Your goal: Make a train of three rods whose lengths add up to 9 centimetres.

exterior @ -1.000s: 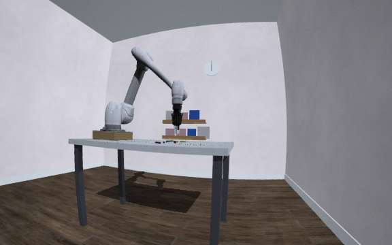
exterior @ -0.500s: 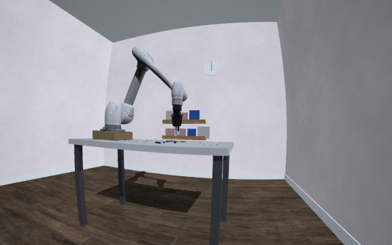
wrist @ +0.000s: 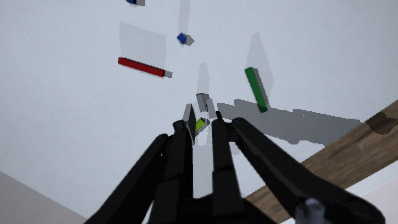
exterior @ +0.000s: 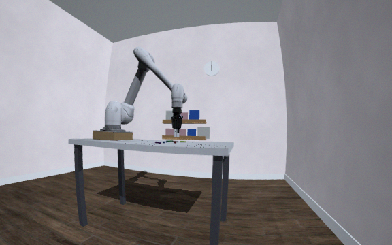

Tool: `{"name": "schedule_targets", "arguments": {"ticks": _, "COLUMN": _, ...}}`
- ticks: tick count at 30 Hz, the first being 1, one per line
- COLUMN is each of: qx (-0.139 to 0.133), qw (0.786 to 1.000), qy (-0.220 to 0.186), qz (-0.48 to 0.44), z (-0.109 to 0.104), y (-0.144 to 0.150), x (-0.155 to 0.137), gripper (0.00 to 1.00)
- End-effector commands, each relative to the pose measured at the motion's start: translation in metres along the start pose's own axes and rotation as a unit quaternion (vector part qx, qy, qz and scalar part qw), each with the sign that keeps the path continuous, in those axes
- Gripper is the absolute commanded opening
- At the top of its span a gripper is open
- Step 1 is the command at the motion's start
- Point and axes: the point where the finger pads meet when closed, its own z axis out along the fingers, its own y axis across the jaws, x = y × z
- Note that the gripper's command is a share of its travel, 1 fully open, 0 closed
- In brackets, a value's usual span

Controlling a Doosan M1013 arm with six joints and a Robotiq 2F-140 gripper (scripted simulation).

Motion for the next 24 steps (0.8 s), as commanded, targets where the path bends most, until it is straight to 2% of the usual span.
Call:
{"name": "schedule_targets", "arguments": {"ticks": 1, "qx": 0.000, "qw": 1.000, "qy": 0.000, "qz": 0.000, "z": 0.005, "y": 0.000, "x": 0.000, "gripper": 0.15}}
{"name": "schedule_targets", "arguments": {"ticks": 24, "qx": 0.000, "qw": 1.000, "qy": 0.000, "qz": 0.000, "z": 0.023, "y": 0.000, "x": 0.000, "gripper": 0.15}}
